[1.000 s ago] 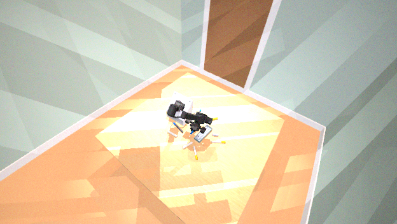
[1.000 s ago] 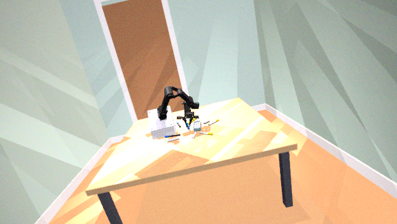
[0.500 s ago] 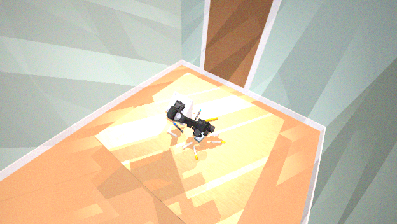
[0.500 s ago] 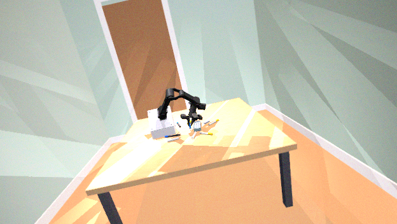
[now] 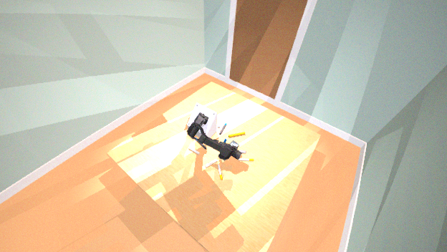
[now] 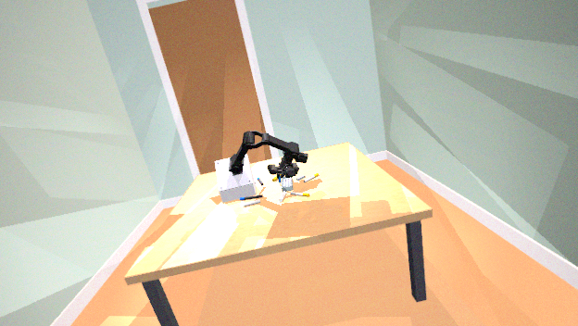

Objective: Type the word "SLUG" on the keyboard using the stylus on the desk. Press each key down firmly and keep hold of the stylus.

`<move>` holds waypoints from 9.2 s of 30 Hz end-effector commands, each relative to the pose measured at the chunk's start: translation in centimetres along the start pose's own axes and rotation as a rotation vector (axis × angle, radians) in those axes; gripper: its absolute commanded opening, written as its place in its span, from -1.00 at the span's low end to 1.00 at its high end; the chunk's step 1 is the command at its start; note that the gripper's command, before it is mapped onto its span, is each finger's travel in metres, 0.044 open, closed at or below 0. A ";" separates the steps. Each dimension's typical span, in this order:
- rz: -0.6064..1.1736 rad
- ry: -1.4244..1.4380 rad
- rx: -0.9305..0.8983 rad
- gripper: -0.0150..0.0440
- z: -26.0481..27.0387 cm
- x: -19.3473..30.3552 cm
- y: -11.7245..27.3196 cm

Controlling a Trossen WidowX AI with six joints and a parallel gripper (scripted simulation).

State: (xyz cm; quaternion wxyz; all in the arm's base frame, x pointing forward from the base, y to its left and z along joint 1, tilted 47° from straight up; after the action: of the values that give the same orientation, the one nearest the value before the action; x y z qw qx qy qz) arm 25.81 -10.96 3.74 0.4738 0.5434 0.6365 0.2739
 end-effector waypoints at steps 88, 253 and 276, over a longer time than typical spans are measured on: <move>0.441 0.189 -0.085 -0.22 2.5 -3.0 2.2; 0.444 0.199 -0.094 -0.23 6.9 9.5 0.2; 0.443 0.190 -0.088 -0.49 0.8 -3.0 5.5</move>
State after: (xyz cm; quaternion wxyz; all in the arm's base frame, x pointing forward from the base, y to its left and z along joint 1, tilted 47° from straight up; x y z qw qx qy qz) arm 29.30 -11.83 7.84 0.3650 0.6242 0.5274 0.4461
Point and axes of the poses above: the point midway between the two fingers, 35 mm back from their tips, its own y axis back along the fingers, its own z axis across the jaws, x = y × z, the point moved 1 cm from there along y, back along the fingers, and after that the axes turned 14 degrees about -y, right-handed, at the moved point
